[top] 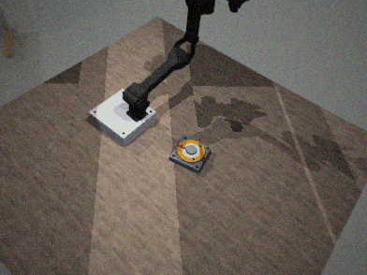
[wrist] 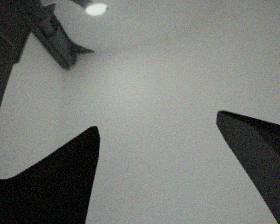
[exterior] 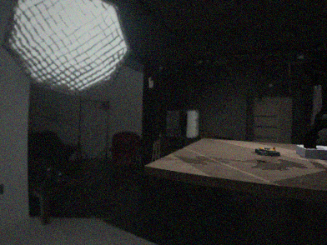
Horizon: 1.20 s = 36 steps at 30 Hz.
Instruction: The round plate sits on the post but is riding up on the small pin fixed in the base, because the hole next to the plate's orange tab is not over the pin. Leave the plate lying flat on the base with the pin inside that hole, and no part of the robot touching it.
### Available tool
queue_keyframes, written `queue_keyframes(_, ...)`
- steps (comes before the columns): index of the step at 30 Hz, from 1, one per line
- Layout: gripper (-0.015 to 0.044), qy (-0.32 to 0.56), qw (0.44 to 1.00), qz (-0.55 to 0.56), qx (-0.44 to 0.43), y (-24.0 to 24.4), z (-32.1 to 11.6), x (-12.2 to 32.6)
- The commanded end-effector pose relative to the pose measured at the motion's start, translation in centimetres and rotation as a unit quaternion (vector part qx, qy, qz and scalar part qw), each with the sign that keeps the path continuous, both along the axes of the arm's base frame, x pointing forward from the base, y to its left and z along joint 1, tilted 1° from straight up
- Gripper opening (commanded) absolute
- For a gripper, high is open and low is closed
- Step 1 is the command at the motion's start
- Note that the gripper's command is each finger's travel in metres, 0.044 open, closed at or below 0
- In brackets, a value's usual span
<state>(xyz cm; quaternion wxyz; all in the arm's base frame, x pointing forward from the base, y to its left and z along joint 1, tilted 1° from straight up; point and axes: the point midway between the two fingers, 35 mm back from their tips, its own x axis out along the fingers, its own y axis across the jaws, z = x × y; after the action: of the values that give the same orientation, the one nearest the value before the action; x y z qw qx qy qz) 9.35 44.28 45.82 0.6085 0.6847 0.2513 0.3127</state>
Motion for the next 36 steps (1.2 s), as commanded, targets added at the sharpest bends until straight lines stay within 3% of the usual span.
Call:
queue_keyframes(1,0.0374,-0.002,1.000,0.005,0.009,-0.3,0.6,-0.3)
queue_keyframes(3,0.0321,0.000,0.995,0.045,0.093,-3.2,5.0,-3.0)
queue_keyframes(9,0.0164,0.048,0.958,0.127,0.252,-8.1,10.8,-6.6)
queue_keyframes(15,0.0006,0.137,0.833,0.253,0.472,-18.3,17.9,-9.5)
queue_keyframes(17,0.0000,0.156,0.798,0.277,0.512,-20.7,18.9,-9.6)
queue_keyframes(24,0.0000,0.256,0.551,0.384,0.695,-34.3,21.9,-6.6)
queue_keyframes(26,0.0000,0.270,0.505,0.397,0.718,-36.4,21.9,-5.6)
queue_keyframes(32,0.0000,0.326,0.235,0.430,0.808,-46.3,19.1,1.9)
queue_keyframes(34,0.0000,0.333,0.183,0.430,0.819,-47.6,18.1,3.5)
queue_keyframes(36,0.0000,0.343,0.068,0.422,0.836,-50.2,15.5,7.3)
